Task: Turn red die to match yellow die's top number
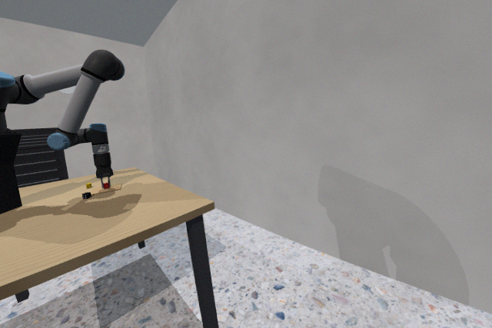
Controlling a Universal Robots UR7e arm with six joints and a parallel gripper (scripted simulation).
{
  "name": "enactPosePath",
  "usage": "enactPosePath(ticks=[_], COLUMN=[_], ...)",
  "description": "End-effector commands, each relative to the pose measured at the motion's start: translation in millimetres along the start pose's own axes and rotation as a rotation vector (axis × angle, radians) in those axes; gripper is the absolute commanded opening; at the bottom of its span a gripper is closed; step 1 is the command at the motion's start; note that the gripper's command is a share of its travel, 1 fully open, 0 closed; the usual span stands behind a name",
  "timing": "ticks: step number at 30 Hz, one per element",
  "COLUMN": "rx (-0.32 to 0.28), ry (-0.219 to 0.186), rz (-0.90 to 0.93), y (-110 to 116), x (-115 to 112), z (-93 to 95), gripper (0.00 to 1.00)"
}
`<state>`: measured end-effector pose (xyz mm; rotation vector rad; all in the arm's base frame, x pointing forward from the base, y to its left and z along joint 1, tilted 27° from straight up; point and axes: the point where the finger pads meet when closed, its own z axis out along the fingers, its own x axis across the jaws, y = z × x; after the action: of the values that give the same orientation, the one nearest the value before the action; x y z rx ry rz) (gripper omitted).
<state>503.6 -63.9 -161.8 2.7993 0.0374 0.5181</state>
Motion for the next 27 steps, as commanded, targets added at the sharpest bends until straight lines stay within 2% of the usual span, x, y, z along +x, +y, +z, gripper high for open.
enactPosePath(ticks=[1,27], rx=[0.000,0.000], ry=[0.000,0.000], rz=[-0.001,-0.001], y=[-0.7,-0.7], x=[0.5,0.5], z=[0.6,3.9], gripper=[0.49,0.49])
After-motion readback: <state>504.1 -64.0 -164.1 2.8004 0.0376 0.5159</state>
